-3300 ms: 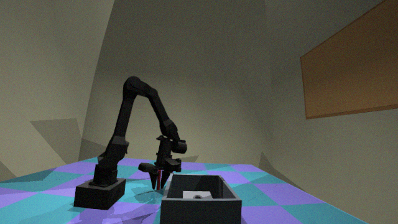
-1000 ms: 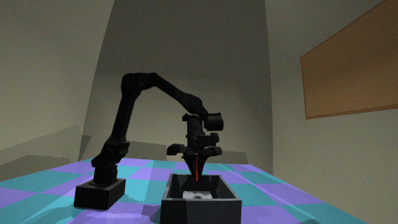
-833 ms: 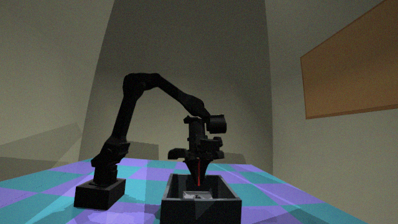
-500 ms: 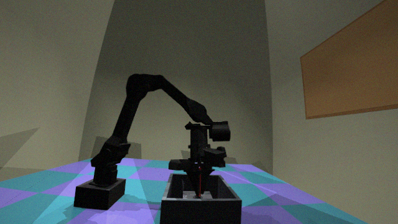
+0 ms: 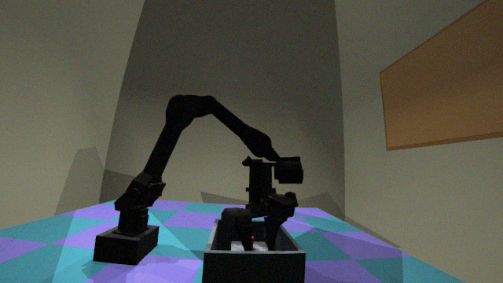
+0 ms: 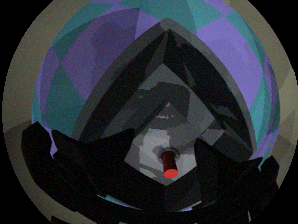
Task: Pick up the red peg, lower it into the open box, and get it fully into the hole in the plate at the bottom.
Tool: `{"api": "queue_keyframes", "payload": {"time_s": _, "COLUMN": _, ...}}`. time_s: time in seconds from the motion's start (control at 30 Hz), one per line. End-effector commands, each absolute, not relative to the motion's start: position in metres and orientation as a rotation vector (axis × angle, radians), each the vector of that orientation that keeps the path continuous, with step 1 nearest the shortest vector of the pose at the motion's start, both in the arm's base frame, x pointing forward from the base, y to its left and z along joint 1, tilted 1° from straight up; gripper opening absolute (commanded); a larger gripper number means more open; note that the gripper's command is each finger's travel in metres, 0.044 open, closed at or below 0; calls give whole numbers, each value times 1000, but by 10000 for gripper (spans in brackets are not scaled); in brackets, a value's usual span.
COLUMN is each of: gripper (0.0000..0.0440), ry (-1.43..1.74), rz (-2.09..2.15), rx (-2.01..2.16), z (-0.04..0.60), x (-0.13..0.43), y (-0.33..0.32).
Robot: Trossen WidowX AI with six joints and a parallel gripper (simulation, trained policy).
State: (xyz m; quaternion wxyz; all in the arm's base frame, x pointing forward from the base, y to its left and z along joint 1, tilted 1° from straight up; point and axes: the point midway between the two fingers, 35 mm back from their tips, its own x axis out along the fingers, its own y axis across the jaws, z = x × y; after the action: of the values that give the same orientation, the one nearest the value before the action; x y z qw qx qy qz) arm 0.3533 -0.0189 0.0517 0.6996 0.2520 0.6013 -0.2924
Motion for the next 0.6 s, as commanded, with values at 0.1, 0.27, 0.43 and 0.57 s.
{"api": "queue_keyframes", "payload": {"time_s": 0.1, "gripper": 440, "ry": 1342, "rz": -599, "rx": 598, "z": 68, "x": 380, "y": -18}}
{"api": "queue_keyframes", "payload": {"time_s": 0.27, "gripper": 440, "ry": 1325, "rz": -542, "rx": 626, "z": 83, "x": 399, "y": -12}}
{"api": "queue_keyframes", "payload": {"time_s": 0.43, "gripper": 440, "ry": 1298, "rz": -491, "rx": 646, "z": 97, "x": 417, "y": -5}}
{"api": "queue_keyframes", "payload": {"time_s": 0.57, "gripper": 440, "ry": 1287, "rz": -475, "rx": 651, "z": 101, "x": 422, "y": -2}}
